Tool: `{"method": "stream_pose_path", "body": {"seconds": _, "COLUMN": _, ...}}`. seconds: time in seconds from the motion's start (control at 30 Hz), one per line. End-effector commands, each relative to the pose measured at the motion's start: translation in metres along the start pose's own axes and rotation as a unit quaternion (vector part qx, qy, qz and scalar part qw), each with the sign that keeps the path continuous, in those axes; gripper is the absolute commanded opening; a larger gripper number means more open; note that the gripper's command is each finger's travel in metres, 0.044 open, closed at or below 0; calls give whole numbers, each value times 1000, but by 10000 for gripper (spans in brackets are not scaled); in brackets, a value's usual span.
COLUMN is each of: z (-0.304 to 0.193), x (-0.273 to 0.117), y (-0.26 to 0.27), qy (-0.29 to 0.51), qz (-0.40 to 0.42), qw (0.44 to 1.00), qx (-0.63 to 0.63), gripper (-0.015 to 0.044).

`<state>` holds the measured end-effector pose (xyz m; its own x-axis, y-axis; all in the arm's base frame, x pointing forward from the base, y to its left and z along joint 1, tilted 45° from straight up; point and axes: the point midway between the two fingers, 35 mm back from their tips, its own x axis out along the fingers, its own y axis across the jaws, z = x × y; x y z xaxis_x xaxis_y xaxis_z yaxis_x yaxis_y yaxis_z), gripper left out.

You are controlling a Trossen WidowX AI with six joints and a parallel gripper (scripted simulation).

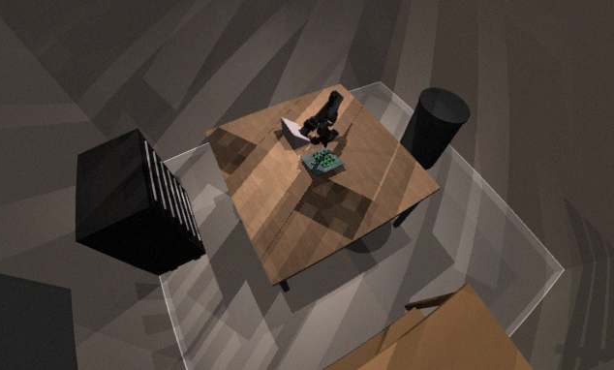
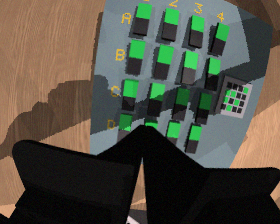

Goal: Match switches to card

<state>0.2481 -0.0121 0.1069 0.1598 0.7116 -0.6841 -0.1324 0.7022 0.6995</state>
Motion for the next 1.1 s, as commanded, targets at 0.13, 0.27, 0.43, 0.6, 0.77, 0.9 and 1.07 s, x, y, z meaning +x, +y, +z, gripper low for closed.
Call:
{"method": "stream_pose_path", "body": {"seconds": 0.13, "z": -4, "x": 0, "y": -40, "qy": 6, "qz": 1, "qw": 1000, "qx": 7, "gripper": 0}}
{"method": "stream_pose_path", "body": {"seconds": 0.27, "z": -4, "x": 17, "y": -40, "qy": 0, "qz": 1, "qw": 1000, "qx": 7, "gripper": 0}}
{"method": "stream_pose_path", "body": {"seconds": 0.43, "z": -5, "x": 35, "y": -40, "qy": -7, "qz": 2, "qw": 1000, "qx": 7, "gripper": 0}}
{"method": "stream_pose_path", "body": {"seconds": 0.6, "z": -6, "x": 43, "y": -39, "qy": -7, "qz": 2, "qw": 1000, "qx": 7, "gripper": 0}}
{"method": "stream_pose_path", "body": {"seconds": 0.77, "z": -6, "x": 46, "y": -39, "qy": -7, "qz": 2, "qw": 1000, "qx": 7, "gripper": 0}}
{"method": "stream_pose_path", "body": {"seconds": 0.9, "z": -6, "x": 51, "y": -39, "qy": -7, "qz": 2, "qw": 1000, "qx": 7, "gripper": 0}}
{"method": "stream_pose_path", "body": {"seconds": 1.07, "z": -6, "x": 58, "y": -39, "qy": -8, "qz": 2, "qw": 1000, "qx": 7, "gripper": 0}}
